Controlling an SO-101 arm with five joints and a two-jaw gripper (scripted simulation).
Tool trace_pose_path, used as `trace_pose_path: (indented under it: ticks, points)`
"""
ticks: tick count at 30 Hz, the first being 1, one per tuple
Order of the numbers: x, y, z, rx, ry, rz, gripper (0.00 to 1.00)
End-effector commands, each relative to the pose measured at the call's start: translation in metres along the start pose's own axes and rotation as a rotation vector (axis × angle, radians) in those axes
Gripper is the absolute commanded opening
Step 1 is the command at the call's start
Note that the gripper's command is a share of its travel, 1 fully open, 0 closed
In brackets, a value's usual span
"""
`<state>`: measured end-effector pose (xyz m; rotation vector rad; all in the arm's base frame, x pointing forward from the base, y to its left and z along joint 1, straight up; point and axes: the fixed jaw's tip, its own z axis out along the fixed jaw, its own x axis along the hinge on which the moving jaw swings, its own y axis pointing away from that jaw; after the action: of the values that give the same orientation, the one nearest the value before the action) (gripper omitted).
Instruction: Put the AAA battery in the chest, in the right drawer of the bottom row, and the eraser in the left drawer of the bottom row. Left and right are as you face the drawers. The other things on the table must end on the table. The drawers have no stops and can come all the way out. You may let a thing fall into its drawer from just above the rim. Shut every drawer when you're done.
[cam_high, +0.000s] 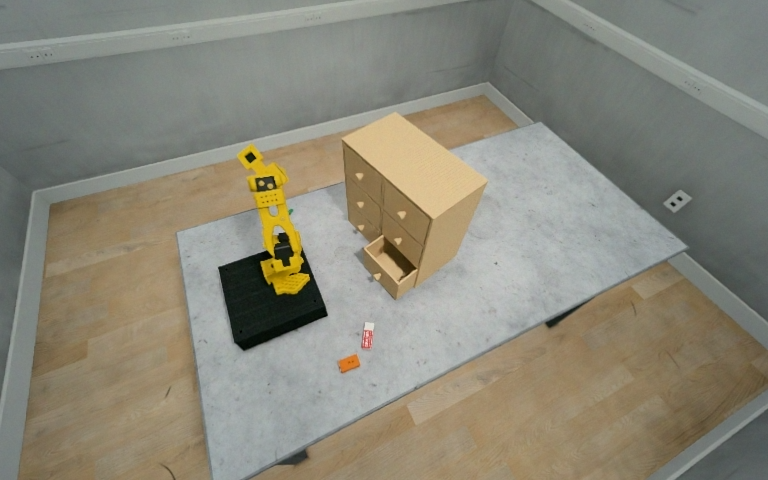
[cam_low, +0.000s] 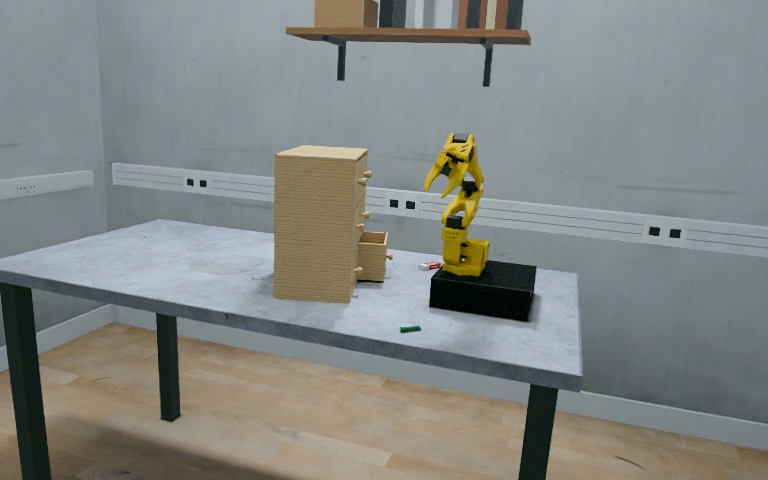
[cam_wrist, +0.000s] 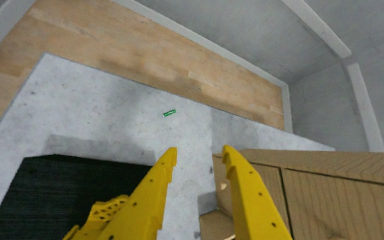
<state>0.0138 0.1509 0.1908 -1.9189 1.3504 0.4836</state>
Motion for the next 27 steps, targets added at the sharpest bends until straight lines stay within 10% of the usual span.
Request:
trace_pose_path:
  ticks: [1,27]
  points:
    - [-0.005,-0.002,0.007,-0.026,0.034,-0.106,0.19]
    - [-0.004,-0.006,0.082,-0.297,0.231,-0.83,0.19]
